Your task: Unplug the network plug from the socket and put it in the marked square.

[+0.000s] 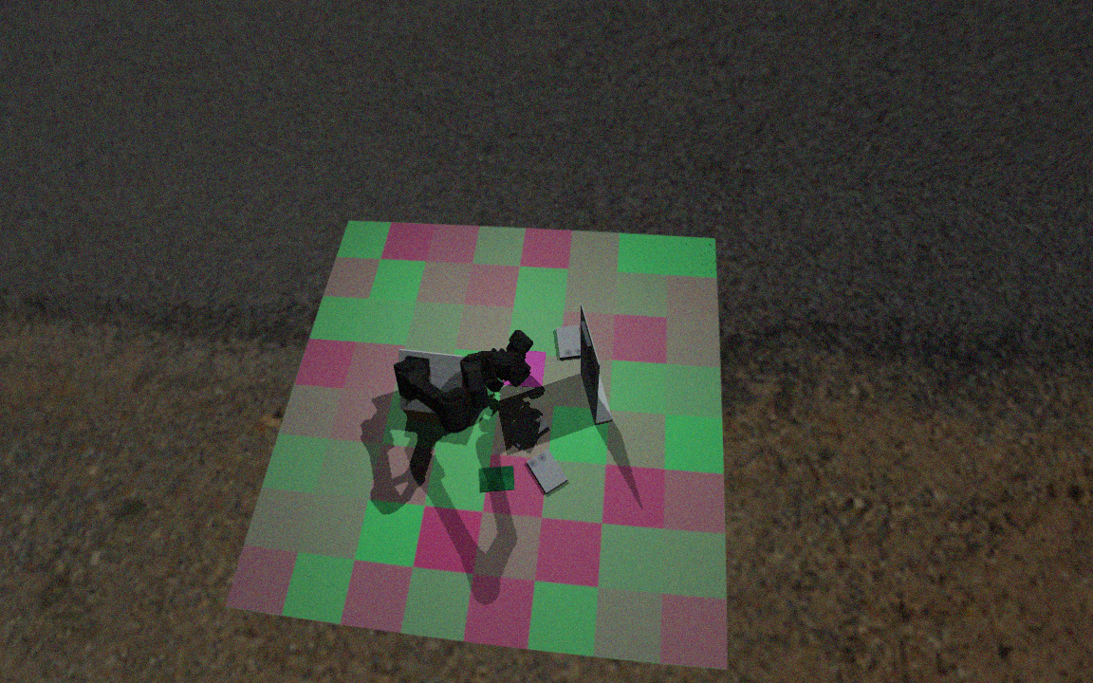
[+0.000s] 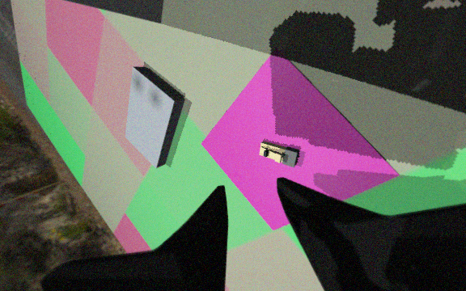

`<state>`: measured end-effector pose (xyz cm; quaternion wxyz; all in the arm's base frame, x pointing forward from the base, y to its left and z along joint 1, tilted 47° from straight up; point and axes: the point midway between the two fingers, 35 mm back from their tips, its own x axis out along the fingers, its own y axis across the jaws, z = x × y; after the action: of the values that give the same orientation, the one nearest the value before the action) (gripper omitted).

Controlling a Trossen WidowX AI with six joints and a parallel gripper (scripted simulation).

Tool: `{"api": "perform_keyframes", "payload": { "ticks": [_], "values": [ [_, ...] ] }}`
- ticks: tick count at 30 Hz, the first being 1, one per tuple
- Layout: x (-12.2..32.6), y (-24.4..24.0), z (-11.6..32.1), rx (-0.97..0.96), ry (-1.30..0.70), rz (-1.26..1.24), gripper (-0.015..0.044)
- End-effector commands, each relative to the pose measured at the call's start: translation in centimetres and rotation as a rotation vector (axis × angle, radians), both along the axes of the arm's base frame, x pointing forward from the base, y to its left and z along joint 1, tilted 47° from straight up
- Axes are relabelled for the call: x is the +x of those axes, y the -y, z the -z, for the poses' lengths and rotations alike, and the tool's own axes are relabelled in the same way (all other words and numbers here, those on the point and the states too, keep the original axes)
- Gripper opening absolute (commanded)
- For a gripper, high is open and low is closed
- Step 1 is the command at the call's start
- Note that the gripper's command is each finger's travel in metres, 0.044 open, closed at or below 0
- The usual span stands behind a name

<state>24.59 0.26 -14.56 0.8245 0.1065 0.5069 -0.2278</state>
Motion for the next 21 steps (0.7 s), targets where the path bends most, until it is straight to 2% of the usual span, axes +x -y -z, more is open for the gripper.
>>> {"api": "perform_keyframes", "payload": {
  "ticks": [1, 21],
  "values": [
    [0.0, -0.3, -0.3, -0.002, 0.002, 0.005, 0.0156],
    [0.0, -1.8, -1.8, 0.0, 0.001, 0.006, 0.0156]
  ]
}}
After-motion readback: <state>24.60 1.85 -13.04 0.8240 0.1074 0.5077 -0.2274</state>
